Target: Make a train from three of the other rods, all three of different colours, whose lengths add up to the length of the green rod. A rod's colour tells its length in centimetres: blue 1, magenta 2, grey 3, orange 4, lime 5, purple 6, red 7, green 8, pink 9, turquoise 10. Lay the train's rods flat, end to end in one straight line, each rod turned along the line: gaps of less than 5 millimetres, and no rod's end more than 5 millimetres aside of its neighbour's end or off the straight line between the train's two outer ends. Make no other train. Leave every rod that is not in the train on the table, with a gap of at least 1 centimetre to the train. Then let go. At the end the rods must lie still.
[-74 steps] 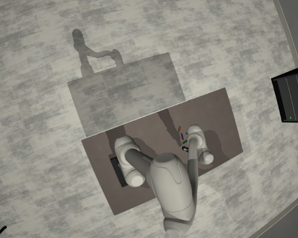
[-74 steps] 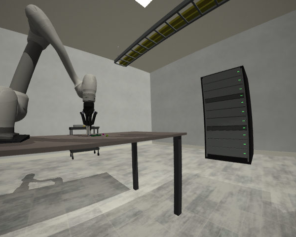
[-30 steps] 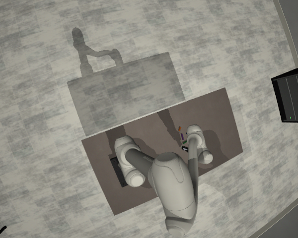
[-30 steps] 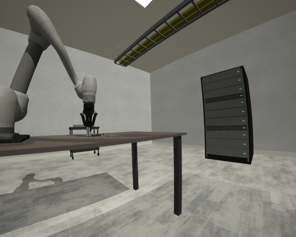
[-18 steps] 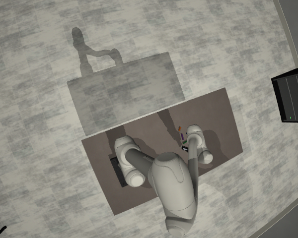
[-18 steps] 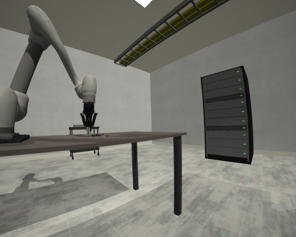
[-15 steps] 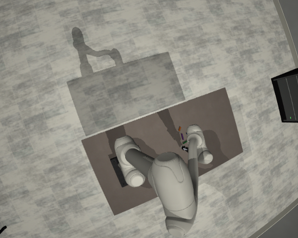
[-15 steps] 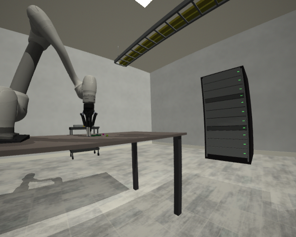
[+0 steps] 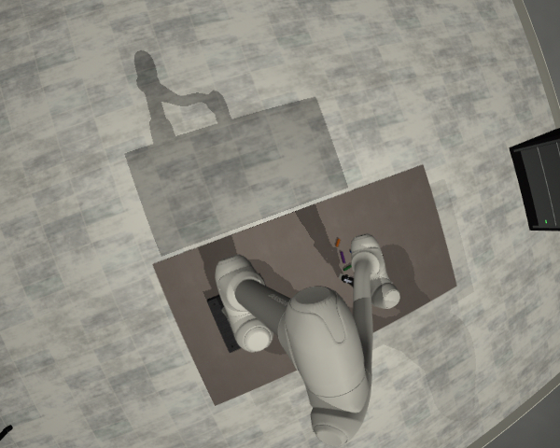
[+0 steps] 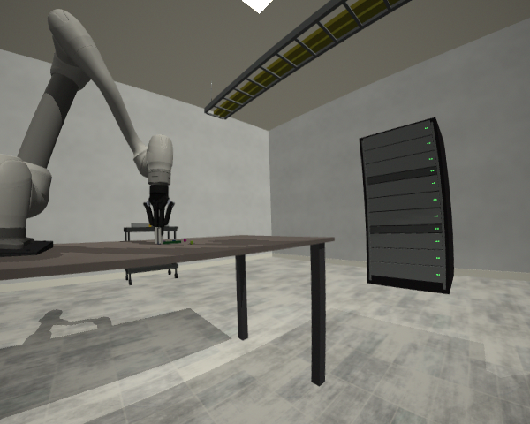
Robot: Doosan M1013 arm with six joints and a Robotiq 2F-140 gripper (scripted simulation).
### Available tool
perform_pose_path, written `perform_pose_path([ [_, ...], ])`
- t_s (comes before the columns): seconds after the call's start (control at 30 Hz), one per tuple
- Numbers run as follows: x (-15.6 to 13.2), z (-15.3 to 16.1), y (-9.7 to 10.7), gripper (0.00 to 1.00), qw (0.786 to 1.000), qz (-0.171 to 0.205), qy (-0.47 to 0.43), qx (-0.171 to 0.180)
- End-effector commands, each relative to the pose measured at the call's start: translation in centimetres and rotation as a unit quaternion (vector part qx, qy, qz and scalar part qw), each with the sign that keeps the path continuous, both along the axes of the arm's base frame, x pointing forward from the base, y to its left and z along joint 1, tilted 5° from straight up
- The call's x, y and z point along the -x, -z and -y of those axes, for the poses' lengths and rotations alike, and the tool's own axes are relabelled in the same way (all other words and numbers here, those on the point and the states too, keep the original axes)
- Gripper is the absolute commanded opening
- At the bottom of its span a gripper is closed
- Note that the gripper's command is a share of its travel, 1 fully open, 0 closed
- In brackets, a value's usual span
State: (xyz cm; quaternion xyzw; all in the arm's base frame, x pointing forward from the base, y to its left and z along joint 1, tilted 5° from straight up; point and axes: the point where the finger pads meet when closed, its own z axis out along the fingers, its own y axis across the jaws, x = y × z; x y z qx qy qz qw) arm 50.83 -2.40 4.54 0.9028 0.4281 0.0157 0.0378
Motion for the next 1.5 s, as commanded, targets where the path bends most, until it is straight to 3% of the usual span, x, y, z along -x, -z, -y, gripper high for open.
perform_pose_path([
  [0.0, 0.1, 0.2, 0.2, 0.03, 1.0, -0.001, 0.0, 0.002],
  [0.6, 0.1, 0.2, 0.2, 0.15, 1.0, -0.001, 0.0, 0.002],
  [1.13, 0.1, 0.2, -0.3, 0.15, 1.0, -0.001, 0.0, 0.002],
  [1.47, 0.4, -0.1, -4.6, 0.15, 1.0, -0.001, 0.0, 0.002],
])
